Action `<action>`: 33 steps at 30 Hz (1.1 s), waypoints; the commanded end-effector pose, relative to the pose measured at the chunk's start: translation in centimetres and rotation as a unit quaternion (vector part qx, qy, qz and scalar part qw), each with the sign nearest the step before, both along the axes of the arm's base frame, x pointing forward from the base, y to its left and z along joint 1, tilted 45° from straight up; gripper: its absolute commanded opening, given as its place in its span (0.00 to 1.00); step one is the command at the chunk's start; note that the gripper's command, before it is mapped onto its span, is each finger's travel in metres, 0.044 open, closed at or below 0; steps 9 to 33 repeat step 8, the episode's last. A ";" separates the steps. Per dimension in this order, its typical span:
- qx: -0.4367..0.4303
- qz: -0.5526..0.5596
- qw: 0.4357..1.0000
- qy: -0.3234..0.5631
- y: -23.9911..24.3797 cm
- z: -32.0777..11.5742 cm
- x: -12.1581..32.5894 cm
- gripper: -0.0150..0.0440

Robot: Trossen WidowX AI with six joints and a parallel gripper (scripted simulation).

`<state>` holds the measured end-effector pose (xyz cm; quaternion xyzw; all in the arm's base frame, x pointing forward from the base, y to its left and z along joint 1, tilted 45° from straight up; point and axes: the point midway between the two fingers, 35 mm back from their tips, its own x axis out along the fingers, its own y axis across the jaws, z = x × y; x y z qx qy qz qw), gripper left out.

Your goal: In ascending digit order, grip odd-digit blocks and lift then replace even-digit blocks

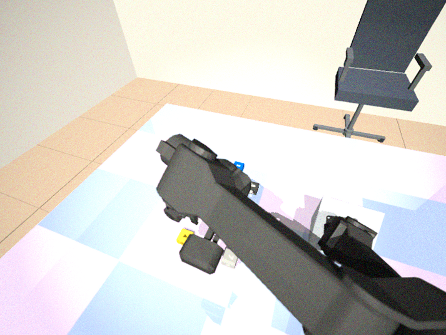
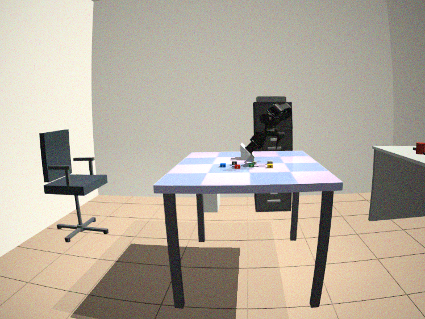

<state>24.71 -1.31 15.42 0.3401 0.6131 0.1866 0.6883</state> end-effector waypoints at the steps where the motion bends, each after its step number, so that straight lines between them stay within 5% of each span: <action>1: 0.009 -0.005 1.000 -0.001 2.7 6.0 -0.3 0.93; 33: 0.012 -0.006 1.000 -0.001 3.2 7.1 -0.5 0.93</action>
